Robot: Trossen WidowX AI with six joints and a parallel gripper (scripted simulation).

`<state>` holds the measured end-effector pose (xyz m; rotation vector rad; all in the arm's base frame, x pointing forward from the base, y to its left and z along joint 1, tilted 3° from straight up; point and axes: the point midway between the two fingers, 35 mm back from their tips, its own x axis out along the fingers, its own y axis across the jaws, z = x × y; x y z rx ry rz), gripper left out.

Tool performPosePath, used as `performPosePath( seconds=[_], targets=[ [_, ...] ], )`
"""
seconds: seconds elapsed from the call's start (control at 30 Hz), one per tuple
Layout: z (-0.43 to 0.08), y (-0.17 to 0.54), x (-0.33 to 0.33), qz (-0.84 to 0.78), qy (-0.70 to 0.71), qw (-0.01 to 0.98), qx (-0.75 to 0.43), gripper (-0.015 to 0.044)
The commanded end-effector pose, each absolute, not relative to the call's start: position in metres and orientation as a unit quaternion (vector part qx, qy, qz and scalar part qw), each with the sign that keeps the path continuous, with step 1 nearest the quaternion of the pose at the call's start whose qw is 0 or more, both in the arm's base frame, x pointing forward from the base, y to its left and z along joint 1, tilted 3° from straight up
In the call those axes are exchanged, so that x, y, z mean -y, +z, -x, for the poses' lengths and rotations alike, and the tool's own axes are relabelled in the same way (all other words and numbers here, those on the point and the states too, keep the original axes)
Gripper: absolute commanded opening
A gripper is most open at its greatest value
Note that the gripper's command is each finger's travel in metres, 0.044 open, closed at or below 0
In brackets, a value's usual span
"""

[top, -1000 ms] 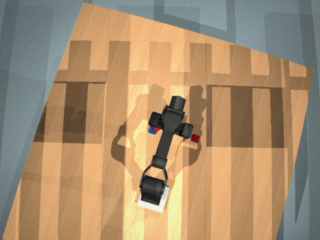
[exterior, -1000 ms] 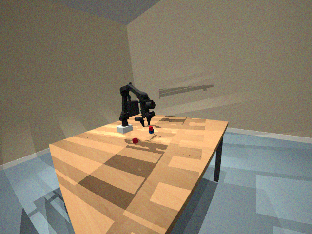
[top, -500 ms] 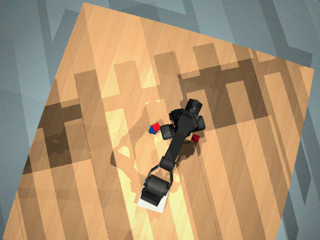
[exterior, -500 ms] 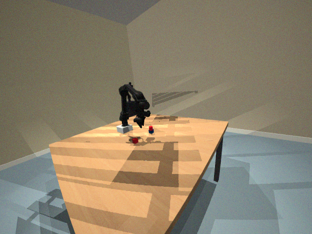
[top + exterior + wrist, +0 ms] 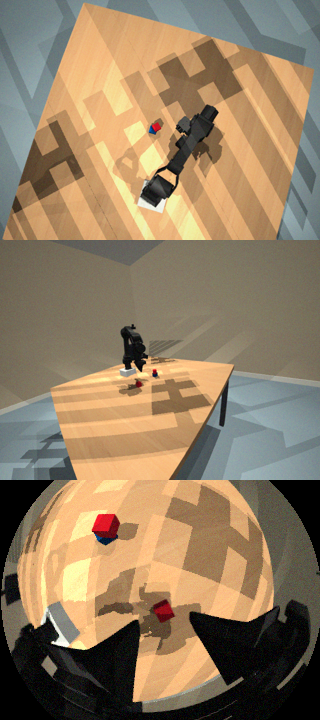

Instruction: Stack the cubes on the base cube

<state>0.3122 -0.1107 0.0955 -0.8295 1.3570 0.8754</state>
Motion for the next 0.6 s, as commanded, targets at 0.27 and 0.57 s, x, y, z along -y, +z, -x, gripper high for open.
performPosePath(
  seconds=[0.27, 0.57],
  targets=[
    [-0.306, 0.104, 0.143, 0.465, 0.472, 0.543, -0.516, 0.0265],
    [-0.308, 0.072, 0.143, 0.465, 0.472, 0.543, -0.516, 0.0265]
  ],
)
